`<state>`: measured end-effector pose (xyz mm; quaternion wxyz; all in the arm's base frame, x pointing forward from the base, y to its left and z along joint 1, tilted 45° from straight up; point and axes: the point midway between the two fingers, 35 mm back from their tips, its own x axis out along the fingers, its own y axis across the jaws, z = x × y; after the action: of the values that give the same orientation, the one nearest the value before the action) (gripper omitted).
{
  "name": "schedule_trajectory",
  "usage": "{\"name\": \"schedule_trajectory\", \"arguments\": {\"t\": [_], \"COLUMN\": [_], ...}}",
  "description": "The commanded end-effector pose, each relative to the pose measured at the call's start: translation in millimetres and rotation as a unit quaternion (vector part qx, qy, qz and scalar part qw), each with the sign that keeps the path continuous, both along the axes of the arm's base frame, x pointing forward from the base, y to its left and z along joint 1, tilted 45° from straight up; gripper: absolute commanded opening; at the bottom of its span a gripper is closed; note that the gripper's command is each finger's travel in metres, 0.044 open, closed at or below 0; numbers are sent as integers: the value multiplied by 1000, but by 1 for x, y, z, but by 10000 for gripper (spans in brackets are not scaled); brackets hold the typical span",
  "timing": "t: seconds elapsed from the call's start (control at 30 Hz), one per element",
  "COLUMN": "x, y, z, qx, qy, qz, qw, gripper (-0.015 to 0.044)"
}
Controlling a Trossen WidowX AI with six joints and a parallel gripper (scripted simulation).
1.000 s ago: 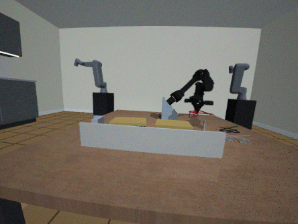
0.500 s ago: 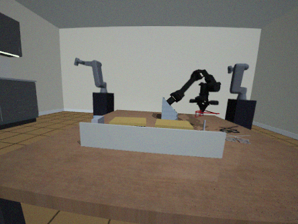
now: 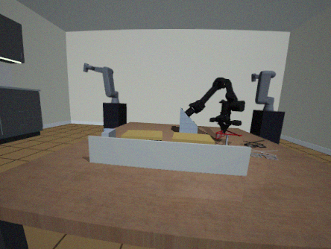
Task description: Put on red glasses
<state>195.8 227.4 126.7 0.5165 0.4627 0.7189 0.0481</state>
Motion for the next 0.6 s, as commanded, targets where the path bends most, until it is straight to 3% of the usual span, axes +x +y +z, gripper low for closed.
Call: {"name": "schedule_trajectory", "arguments": {"t": [0.0,0.57], "x": [-1,-11], "y": [2,2], "z": [-4,-3], "qx": [-3,-2], "qy": [1,1], "qz": [-3,-3], "qw": [1000,1000], "gripper": [0,0]}}
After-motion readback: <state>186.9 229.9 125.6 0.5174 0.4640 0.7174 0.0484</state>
